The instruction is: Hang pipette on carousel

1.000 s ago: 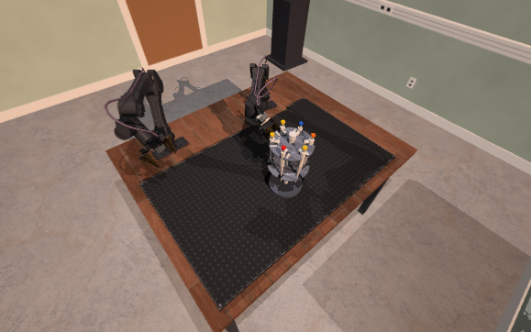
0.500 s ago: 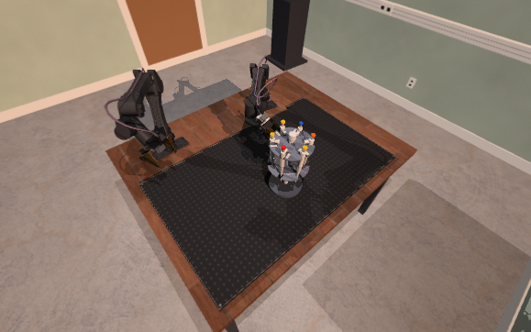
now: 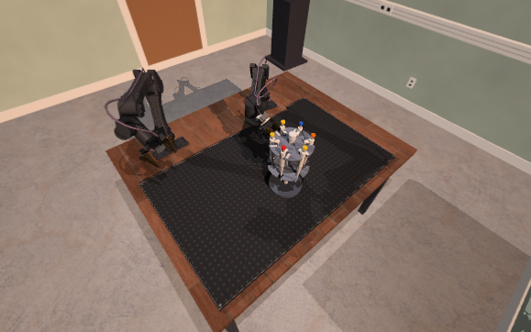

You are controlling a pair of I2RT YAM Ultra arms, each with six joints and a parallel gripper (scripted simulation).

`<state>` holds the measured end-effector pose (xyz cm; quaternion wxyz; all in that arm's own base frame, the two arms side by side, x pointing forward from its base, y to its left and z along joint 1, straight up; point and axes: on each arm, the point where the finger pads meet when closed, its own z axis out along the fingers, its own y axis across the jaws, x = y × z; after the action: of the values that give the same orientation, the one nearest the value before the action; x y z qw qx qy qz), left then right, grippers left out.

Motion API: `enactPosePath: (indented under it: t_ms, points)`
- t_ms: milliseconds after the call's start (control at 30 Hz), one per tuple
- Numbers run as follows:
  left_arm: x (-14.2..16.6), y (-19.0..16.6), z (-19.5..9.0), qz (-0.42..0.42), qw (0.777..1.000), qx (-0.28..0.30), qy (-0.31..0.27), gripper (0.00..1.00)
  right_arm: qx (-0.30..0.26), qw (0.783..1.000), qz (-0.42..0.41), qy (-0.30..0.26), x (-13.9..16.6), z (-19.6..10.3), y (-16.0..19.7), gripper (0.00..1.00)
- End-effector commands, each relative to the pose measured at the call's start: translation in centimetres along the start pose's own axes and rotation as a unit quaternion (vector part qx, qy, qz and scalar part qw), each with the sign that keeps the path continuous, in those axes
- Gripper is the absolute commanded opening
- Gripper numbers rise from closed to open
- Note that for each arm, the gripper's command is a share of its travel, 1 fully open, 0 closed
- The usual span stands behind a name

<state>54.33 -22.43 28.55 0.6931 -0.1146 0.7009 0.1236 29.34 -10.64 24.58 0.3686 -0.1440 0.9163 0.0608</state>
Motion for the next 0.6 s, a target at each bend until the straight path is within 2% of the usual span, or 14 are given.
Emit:
enactPosePath:
  t_ms: [0,567]
  points:
    - [-3.21,1.36,0.25,-0.030,0.999,-0.018,-0.018,0.12,0.003,1.000,-0.007,-0.013,-0.70,-0.30,-0.39,1.00]
    - [-3.28,0.95,-0.27,-0.030,0.999,-0.013,-0.018,0.12,0.003,1.000,-0.007,-0.013,-0.70,-0.30,-0.39,1.00]
